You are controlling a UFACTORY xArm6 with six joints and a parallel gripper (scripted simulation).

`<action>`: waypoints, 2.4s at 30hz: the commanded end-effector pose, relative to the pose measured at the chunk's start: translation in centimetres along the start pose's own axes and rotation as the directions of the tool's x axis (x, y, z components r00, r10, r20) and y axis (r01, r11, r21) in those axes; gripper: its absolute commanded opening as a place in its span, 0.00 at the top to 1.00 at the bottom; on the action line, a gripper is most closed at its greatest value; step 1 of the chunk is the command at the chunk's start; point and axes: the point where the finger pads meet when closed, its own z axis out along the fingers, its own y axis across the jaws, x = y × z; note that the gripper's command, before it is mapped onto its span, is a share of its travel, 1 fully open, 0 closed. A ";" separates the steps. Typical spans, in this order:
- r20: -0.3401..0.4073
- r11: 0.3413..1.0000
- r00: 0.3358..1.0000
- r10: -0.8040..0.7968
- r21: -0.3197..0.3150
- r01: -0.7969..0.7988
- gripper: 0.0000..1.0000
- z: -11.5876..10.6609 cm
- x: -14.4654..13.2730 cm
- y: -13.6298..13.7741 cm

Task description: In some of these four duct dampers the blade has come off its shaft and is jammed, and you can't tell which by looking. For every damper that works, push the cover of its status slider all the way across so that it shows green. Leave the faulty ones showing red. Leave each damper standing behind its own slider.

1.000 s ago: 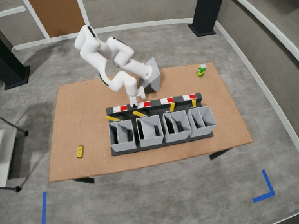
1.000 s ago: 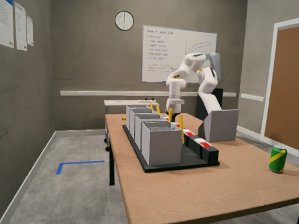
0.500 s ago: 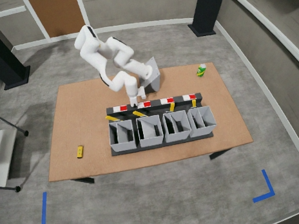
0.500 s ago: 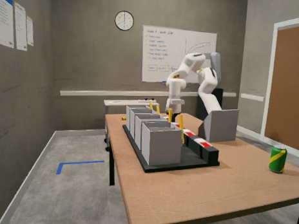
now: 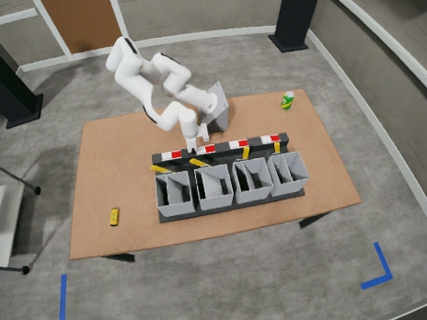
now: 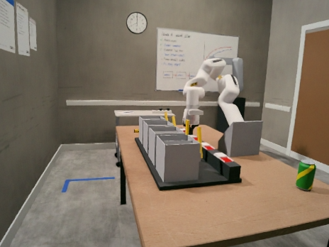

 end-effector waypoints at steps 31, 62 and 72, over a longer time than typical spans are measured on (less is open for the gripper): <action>-0.001 1.000 1.000 0.001 -0.002 -0.001 1.00 -0.1 1.6 0.1; -0.001 1.000 1.000 0.001 -0.002 -0.001 1.00 -0.1 3.2 0.1; -0.001 1.000 1.000 0.001 -0.002 -0.001 1.00 -0.1 3.7 0.1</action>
